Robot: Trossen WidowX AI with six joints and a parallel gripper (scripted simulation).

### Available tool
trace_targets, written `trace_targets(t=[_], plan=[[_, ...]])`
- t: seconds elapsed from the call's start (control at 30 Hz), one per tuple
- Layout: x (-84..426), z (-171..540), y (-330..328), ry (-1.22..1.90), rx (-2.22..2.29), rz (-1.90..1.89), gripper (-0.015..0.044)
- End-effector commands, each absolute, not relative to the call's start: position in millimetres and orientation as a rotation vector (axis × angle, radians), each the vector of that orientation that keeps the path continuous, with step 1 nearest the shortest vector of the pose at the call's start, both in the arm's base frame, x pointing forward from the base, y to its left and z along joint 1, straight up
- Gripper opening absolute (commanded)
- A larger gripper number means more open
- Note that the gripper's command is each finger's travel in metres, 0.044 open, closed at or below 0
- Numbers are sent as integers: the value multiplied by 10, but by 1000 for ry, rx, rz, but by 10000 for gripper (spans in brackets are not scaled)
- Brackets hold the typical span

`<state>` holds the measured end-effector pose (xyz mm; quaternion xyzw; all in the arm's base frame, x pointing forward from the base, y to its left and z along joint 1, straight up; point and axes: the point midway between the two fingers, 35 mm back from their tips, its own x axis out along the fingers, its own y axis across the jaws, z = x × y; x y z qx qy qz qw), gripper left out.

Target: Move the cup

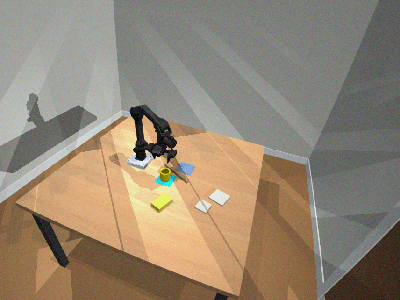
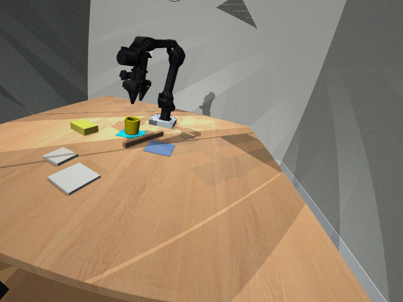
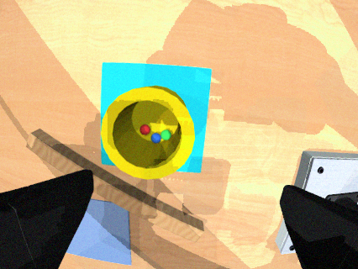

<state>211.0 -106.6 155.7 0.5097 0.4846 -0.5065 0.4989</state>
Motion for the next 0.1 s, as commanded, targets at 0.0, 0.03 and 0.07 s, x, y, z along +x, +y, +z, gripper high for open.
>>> trace_targets(t=[0.0,0.03,0.07], plan=[[2105,1638,-1065,1169,1231,-1216,440],[2105,1638,-1065,1169,1231,-1216,440],[2108,1589,-1067,1170,1233,-1224,440]])
